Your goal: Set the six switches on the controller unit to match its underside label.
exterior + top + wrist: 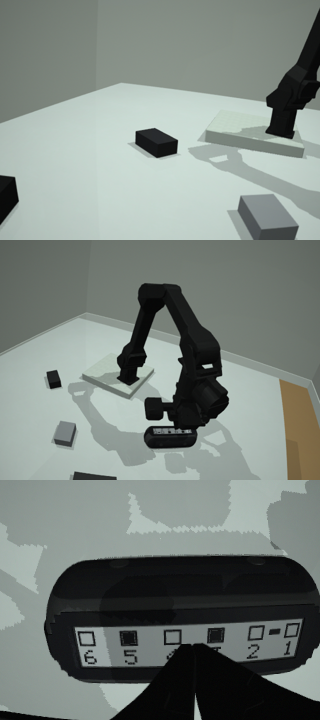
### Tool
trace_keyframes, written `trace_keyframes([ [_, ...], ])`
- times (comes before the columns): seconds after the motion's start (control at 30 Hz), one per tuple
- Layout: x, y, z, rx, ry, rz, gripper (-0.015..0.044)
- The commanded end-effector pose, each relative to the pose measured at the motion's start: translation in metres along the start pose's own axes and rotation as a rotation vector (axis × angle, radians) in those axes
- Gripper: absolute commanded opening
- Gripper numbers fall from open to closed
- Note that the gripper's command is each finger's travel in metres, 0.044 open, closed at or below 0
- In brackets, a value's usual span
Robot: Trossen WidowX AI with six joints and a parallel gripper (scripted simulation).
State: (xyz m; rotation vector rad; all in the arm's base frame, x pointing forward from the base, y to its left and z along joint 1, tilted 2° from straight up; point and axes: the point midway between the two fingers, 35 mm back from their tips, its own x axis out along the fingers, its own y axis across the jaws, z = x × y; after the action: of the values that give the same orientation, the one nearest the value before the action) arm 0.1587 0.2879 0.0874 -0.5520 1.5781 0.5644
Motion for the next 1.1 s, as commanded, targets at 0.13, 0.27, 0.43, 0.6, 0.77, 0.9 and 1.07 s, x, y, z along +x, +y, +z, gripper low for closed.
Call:
trace_keyframes([
  [0.13,-0.010,0.004,0.010,-1.073,0.061,0.049,0.0000],
  [0.27,-0.012,0.005,0.011,-1.316,0.069,0.067,0.0000],
  [0.43,-0.014,0.005,0.013,-1.618,0.076,0.097,0.0000],
  [0.6,-0.016,0.006,0.015,-1.920,0.076,0.131,0.0000],
  [0.77,-0.019,0.006,0.017,-2.221,0.070,0.171,0.0000],
  [0.9,-0.020,0.006,0.018,-2.462,0.057,0.206,0.0000],
  [1.07,-0.022,0.006,0.019,-2.761,0.031,0.256,0.0000],
])
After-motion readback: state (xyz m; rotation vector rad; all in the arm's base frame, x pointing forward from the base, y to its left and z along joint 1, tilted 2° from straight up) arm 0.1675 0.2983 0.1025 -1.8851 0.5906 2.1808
